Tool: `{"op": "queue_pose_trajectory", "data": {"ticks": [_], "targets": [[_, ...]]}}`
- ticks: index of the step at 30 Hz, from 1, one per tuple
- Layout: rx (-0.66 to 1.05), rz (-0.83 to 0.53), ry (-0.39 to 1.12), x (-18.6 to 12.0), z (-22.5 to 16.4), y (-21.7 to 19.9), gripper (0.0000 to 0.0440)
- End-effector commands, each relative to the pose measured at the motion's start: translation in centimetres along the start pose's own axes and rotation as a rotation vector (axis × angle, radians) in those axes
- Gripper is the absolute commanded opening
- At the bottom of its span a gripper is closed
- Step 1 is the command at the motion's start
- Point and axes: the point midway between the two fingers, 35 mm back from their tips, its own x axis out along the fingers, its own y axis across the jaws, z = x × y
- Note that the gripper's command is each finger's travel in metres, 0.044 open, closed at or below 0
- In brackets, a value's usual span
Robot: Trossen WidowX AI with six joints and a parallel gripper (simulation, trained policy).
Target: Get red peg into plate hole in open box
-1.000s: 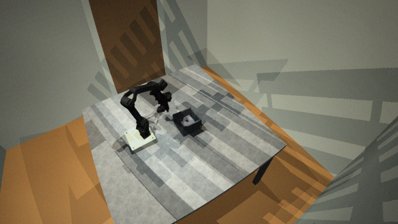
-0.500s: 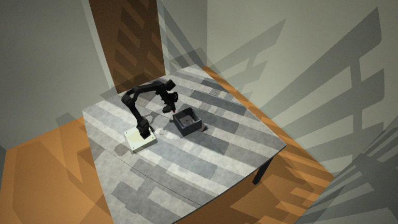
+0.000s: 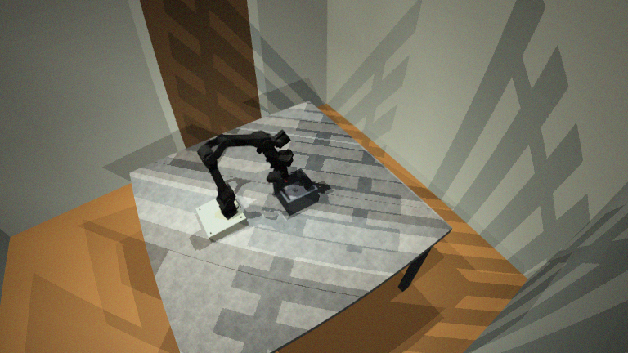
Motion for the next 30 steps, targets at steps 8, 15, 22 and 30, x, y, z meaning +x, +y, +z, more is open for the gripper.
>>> {"op": "queue_pose_trajectory", "data": {"ticks": [8,15,22,30], "targets": [[0.048,0.002,0.027,2.7,2.5,-0.3,0.0006],[0.056,-0.006,0.059,4.9,2.7,-0.3,0.0005],[0.025,-0.030,0.089,7.0,2.4,-0.6,0.0117],[-0.017,-0.051,0.090,8.0,3.6,-0.3,0.0244]]}}
